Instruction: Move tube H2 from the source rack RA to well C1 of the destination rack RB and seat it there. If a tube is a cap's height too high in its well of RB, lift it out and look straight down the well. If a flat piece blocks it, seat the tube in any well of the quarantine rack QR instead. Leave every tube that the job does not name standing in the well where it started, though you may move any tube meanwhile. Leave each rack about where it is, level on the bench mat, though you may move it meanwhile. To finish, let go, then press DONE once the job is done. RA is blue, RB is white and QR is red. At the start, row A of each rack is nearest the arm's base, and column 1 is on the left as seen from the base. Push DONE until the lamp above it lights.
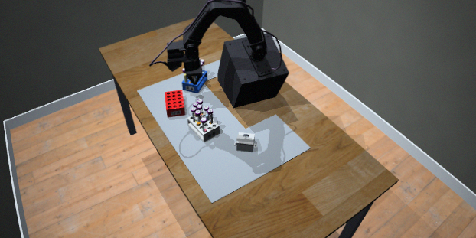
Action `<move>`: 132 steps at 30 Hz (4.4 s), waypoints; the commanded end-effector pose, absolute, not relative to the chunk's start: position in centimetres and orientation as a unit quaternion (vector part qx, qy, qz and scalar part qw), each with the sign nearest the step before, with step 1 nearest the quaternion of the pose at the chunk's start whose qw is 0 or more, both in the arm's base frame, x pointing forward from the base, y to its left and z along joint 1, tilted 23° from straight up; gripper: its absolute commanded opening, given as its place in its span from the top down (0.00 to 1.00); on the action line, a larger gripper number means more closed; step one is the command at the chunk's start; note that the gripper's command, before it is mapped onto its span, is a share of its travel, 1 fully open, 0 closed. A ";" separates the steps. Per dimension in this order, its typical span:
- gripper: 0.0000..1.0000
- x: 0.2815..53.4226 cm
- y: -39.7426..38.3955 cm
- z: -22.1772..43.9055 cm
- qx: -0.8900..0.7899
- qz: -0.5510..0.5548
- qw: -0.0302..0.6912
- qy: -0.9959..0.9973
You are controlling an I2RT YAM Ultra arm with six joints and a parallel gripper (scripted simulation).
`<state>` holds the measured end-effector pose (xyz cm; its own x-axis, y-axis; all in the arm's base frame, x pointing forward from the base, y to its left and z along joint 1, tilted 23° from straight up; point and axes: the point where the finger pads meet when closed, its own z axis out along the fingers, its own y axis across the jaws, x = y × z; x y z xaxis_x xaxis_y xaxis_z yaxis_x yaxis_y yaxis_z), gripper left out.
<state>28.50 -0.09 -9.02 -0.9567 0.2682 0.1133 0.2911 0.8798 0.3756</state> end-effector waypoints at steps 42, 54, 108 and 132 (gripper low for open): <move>1.00 29.9 -4.9 -10.0 -0.132 -0.190 -0.003 -0.973; 1.00 29.9 -4.9 -10.0 -0.132 -0.190 -0.003 -0.973; 1.00 29.9 -4.8 -10.0 0.482 -0.153 -0.118 -0.855; 1.00 29.9 -4.8 -9.9 0.481 -0.152 -0.119 -0.855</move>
<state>28.18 -3.83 -11.03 -0.5234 -0.7837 -0.3345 -0.8521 0.4840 0.1993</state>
